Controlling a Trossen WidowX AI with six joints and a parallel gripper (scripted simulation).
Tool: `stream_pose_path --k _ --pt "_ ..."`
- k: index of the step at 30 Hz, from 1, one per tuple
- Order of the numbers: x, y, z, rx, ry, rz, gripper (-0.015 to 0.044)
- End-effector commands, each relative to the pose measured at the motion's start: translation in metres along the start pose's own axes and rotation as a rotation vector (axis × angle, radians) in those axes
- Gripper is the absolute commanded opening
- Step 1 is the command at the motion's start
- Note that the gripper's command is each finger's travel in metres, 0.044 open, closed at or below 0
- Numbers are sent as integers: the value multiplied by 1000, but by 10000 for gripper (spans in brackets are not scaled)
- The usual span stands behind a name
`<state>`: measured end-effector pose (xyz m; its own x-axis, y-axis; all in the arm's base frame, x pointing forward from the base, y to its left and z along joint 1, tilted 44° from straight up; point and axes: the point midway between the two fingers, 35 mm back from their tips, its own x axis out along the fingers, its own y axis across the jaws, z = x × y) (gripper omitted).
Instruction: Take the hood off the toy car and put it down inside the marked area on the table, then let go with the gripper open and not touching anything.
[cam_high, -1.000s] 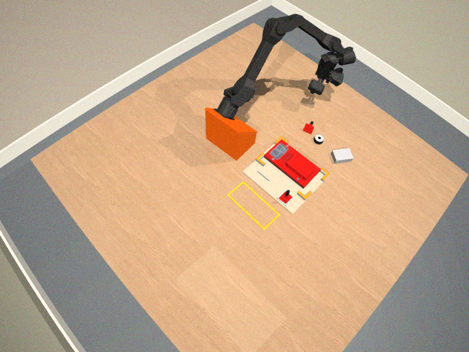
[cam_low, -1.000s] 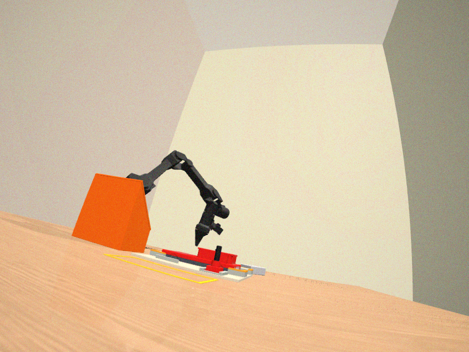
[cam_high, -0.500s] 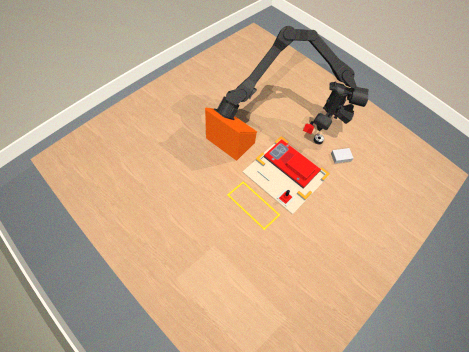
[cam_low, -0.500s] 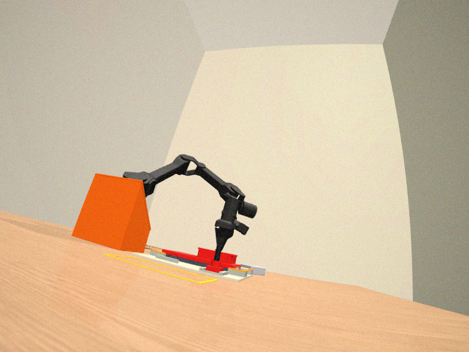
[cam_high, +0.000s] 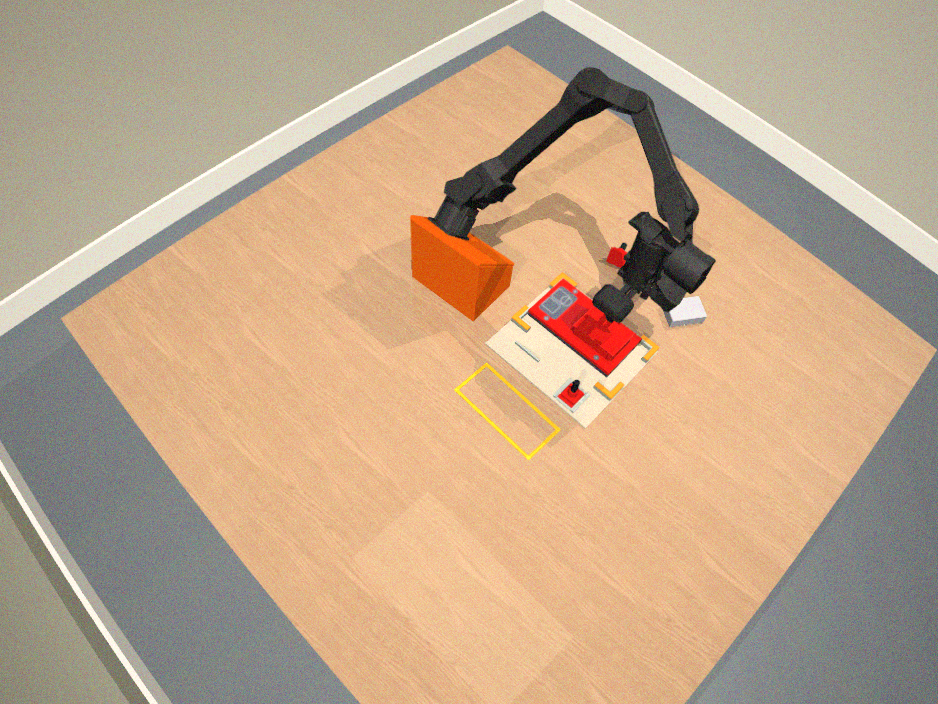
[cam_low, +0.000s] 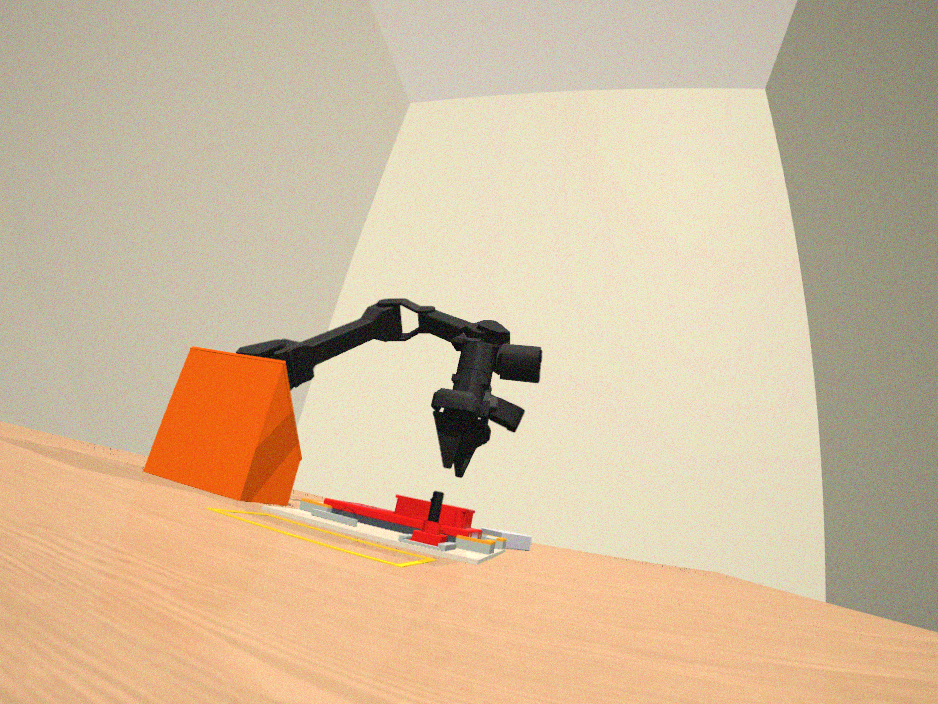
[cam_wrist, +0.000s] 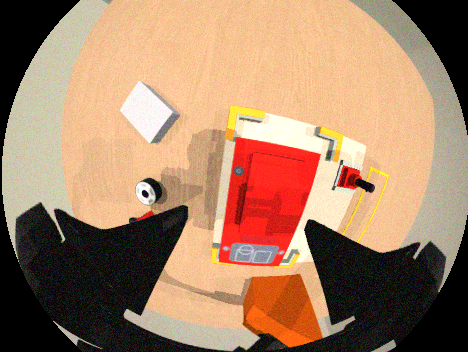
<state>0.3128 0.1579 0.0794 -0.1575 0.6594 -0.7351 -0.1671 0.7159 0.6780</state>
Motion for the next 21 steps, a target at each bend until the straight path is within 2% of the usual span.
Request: stream_pose_path --k 1,21 --pt "-6 -35 -4 28 -6 27 440" --pt "4 -37 -5 29 -7 27 440"
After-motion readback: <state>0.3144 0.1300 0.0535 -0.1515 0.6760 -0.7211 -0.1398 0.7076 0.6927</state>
